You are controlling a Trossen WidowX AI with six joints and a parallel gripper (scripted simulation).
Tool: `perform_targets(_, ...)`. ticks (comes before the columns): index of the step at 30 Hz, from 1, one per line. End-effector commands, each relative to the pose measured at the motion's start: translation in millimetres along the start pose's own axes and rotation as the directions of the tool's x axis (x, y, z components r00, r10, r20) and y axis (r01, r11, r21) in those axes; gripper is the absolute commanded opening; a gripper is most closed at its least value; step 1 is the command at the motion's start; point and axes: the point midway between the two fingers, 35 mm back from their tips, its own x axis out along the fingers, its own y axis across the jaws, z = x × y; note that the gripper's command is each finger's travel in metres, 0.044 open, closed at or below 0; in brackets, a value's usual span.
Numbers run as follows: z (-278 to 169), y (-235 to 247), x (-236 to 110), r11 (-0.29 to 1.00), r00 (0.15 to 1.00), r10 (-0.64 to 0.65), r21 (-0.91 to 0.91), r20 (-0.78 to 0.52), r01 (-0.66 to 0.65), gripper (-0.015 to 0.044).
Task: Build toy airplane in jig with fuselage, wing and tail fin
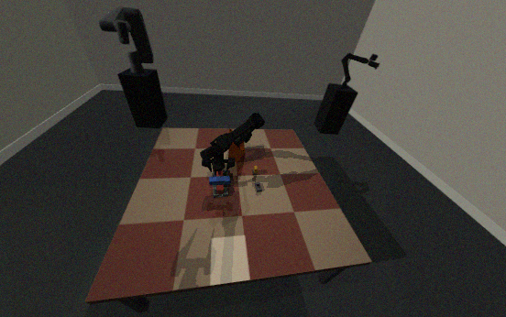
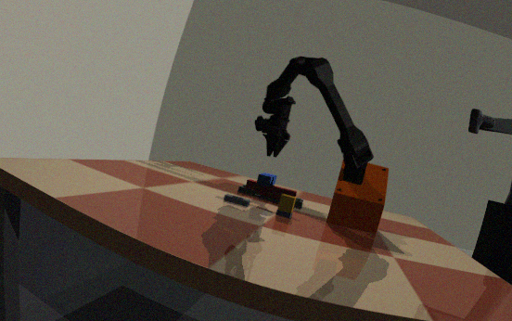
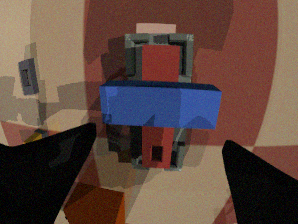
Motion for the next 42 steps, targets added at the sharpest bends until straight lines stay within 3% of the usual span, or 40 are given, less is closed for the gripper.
perform_targets(1,0.1,-0.3,-0.2,1.0,1.0,-0.002,0.027,-0.001,0.002,0.044)
perform_targets(12,-22.2,128.1,-16.6,0.999,1.0,-0.022,0.037,0.001,0.022,0.044)
perform_targets(24,-108.4,236.7,-5.7,0.999,1.0,-0.003,0.04,0.003,0.002,0.044)
perform_targets(28,-136.8,254.2,-0.1,0.999,1.0,0.01,0.034,-0.007,-0.01,0.044)
perform_targets(35,-138.0,254.7,2.1,0.999,1.0,0.01,0.034,-0.008,-0.01,0.044)
perform_targets(42,-138.8,256.0,57.1,0.999,1.0,0.014,0.033,-0.007,-0.013,0.044)
